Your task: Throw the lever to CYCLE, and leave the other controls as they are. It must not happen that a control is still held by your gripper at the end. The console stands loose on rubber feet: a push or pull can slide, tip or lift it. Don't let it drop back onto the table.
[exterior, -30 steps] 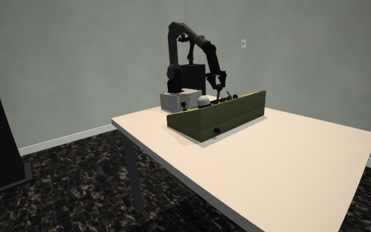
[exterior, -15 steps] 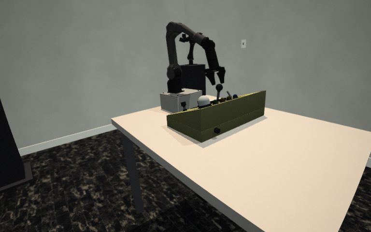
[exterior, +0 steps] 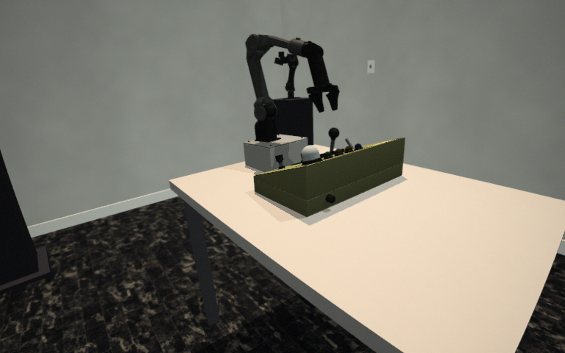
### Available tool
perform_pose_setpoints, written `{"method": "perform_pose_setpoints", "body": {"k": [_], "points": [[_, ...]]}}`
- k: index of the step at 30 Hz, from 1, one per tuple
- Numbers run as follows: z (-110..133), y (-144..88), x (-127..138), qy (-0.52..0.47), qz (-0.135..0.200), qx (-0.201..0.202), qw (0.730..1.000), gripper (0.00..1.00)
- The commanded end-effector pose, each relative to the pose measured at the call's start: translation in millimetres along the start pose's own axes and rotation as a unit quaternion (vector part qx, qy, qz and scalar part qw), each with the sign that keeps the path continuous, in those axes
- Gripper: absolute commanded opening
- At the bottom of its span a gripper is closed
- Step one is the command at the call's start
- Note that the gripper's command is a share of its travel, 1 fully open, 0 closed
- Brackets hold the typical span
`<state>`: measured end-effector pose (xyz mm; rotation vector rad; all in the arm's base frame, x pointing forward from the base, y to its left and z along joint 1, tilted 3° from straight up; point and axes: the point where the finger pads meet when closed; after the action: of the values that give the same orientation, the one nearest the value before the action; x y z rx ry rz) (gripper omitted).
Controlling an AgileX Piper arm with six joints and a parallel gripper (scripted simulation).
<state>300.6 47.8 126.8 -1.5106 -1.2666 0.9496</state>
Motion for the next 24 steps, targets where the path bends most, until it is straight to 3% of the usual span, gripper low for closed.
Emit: {"method": "perform_pose_setpoints", "body": {"k": [1, 5, 6, 24], "points": [[-0.2, -3.6, 0.2, 0.0, 0.0, -0.001, 1.0, 0.94], [-0.2, -5.4, 0.2, 0.0, 0.0, -0.001, 1.0, 0.94], [-0.2, -5.4, 0.2, 0.0, 0.0, -0.001, 1.0, 1.0], [-0.2, -5.4, 0.2, 0.0, 0.0, -0.001, 1.0, 1.0]]}}
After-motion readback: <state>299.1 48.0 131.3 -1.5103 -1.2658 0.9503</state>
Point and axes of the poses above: the point where the finger pads meet when closed, its own y axis out along the fingers, its own x axis across the jaws, z = x × y, and after that the axes turned 5 degrees about y, right-handed
